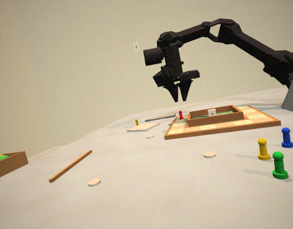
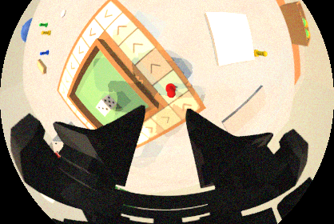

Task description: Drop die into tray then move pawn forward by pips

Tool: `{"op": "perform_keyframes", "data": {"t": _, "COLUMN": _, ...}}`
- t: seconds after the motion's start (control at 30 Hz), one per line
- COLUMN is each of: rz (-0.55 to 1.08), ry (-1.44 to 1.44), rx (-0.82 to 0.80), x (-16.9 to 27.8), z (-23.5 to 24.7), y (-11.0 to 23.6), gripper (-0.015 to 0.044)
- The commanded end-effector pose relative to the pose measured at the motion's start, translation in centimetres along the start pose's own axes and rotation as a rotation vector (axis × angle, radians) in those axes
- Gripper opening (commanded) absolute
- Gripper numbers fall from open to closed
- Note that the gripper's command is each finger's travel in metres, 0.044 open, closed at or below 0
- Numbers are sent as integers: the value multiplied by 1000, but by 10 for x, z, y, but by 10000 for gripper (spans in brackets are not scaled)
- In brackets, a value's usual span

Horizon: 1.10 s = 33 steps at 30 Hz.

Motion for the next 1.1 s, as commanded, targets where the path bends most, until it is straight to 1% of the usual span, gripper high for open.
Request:
{"op": "perform_keyframes", "data": {"t": 0.0, "rz": 9, "ry": -69, "rx": 13, "x": -6, "z": -7, "y": -4, "gripper": 200}}
{"op": "perform_keyframes", "data": {"t": 0.17, "rz": 9, "ry": -69, "rx": 13, "x": -6, "z": -6, "y": -5, "gripper": 200}}
{"op": "perform_keyframes", "data": {"t": 0.27, "rz": 9, "ry": -69, "rx": 14, "x": -6, "z": -6, "y": -17, "gripper": 200}}
{"op": "perform_keyframes", "data": {"t": 0.47, "rz": 9, "ry": -69, "rx": 14, "x": -6, "z": -6, "y": -21, "gripper": 200}}
{"op": "perform_keyframes", "data": {"t": 1.07, "rz": 9, "ry": -69, "rx": 15, "x": -6, "z": -7, "y": -51, "gripper": 200}}
Point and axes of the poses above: the point midway between the two fingers, 35 mm back from their tips, its own y axis back along the fingers, its own z axis across the jaws, x = y × z, the point moved 9 cm from there along y, back along the fingers, and after that the axes turned 11 degrees about -y, right-handed, at the moved point
